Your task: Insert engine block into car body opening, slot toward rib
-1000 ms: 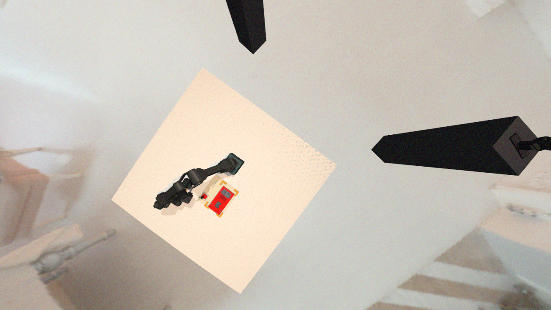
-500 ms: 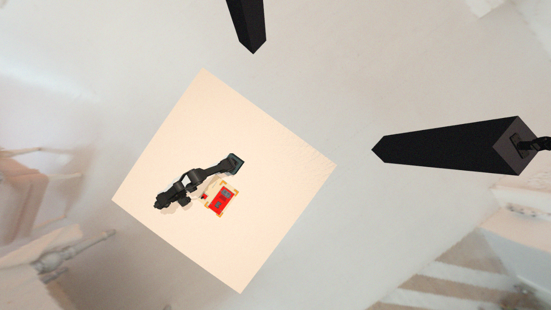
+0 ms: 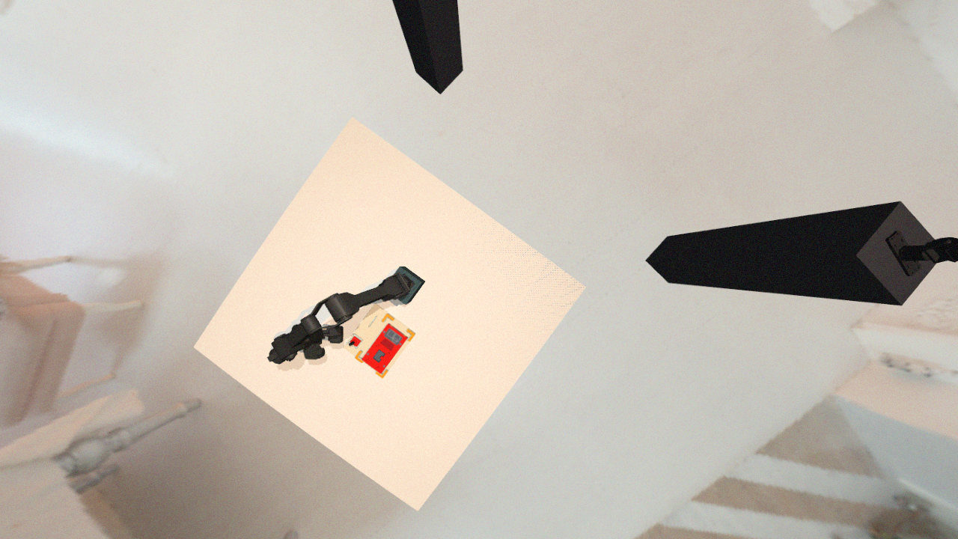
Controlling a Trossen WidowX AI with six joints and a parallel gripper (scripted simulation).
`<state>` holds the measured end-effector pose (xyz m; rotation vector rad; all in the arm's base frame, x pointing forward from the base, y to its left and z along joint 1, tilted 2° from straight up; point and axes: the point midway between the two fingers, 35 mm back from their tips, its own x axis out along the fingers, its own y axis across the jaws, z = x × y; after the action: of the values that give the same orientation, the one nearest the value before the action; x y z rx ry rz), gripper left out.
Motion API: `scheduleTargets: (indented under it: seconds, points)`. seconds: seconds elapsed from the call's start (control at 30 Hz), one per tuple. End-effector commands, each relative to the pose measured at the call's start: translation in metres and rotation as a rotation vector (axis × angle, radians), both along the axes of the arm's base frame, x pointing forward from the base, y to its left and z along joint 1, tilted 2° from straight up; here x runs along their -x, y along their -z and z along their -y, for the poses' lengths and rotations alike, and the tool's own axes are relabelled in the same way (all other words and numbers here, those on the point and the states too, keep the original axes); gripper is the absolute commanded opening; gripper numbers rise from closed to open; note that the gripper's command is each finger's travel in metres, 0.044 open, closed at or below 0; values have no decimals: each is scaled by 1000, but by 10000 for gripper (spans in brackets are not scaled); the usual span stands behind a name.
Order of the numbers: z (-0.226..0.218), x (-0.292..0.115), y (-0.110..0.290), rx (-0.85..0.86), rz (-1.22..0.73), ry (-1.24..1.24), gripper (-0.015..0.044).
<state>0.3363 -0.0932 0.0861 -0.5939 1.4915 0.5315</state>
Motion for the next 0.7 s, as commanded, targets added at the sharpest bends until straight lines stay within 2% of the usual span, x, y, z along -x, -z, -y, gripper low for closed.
scheduleTargets:
  seconds: [0.0,0.67]
  points:
    - [0,0,1,0,4,122,0]
    - [1,0,4,-13,29,815,0]
